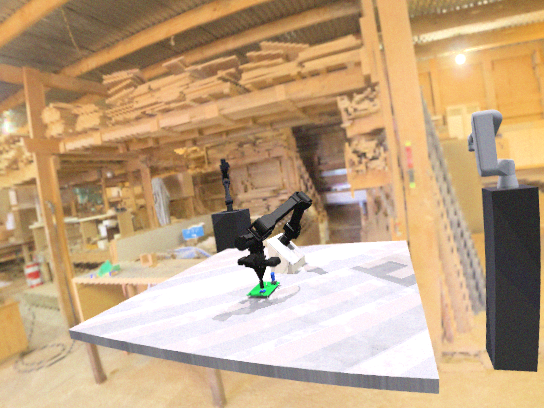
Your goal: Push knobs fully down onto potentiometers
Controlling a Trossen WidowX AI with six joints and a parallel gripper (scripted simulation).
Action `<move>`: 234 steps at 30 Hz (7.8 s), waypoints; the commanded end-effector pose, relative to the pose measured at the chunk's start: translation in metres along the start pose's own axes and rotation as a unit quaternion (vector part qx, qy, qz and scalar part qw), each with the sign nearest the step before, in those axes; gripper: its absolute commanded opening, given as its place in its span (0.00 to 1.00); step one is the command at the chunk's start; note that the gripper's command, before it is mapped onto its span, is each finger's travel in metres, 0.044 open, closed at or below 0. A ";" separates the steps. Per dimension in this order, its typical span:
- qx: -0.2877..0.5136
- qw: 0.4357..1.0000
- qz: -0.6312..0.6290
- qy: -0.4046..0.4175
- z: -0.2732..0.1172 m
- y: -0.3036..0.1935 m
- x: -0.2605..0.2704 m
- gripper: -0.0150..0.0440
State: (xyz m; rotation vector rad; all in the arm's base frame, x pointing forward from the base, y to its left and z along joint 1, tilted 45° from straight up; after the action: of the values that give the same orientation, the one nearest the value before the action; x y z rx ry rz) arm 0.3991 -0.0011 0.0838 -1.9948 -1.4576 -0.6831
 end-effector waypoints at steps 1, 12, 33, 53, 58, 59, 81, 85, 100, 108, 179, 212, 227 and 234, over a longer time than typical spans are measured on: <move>0.004 1.000 -0.001 0.000 0.006 0.000 0.000 0.25; 0.004 1.000 -0.001 0.000 0.009 0.000 0.000 0.25; 0.004 1.000 -0.001 0.000 0.011 0.000 0.000 0.25; 0.004 1.000 -0.001 0.001 0.014 0.000 0.000 0.25; 0.004 1.000 -0.001 0.001 0.014 0.000 0.000 0.25; 0.004 1.000 -0.001 0.001 0.014 0.000 0.000 0.25; 0.004 1.000 -0.001 0.001 0.015 0.000 0.000 0.25; 0.004 1.000 -0.001 0.001 0.016 0.000 0.000 0.25; 0.004 1.000 -0.001 0.001 0.017 0.000 0.000 0.25; 0.004 1.000 -0.001 0.001 0.017 0.000 0.000 0.25; 0.004 1.000 -0.001 0.001 0.020 0.000 0.000 0.25; 0.004 1.000 0.000 0.001 -0.004 0.000 0.000 0.34; 0.004 1.000 0.002 -0.006 -0.031 -0.074 -0.046 1.00; 0.007 1.000 0.003 -0.003 -0.036 -0.154 -0.080 1.00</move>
State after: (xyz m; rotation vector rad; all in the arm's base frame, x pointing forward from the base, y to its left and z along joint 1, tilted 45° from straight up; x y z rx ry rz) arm 0.2585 -0.0427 0.0790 -1.9961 -1.4447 -0.6614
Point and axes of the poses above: the point midway between the two fingers, 35 mm back from their tips, its own z axis out along the fingers, its own x axis across the jaws, y = z × x, the point moved 8 cm from there along -z, back along the fingers, and after that the axes turned 12 degrees about z, right-handed, at the moved point
